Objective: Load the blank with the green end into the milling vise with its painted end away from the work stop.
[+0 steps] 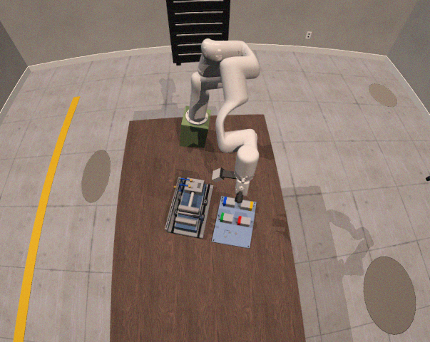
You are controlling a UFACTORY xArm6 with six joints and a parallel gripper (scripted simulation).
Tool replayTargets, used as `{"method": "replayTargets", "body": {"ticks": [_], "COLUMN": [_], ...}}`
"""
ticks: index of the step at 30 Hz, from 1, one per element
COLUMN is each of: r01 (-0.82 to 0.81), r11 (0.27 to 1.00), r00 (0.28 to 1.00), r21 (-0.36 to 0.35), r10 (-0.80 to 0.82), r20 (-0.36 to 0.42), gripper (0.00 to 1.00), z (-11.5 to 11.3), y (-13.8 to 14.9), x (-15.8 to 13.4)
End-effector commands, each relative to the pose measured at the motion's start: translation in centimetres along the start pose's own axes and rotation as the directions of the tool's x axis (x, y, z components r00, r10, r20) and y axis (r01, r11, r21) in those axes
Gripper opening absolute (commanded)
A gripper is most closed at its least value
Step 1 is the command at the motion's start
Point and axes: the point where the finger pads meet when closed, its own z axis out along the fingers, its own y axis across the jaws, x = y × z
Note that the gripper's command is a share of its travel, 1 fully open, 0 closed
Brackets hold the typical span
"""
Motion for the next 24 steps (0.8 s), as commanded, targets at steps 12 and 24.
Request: {"method": "replayTargets", "body": {"ticks": [12,24], "r01": [0.0,0.0], "r11": [1.0,1.0], "r00": [1.0,1.0], "r21": [0.001,0.002], "r10": [0.0,0.0], "r20": [0.001,0.001], "gripper": [1.0,1.0], "z": [-6.1,-6.5], "y": [-0.2,-0.2], "x": [-1.0,-1.0]}}
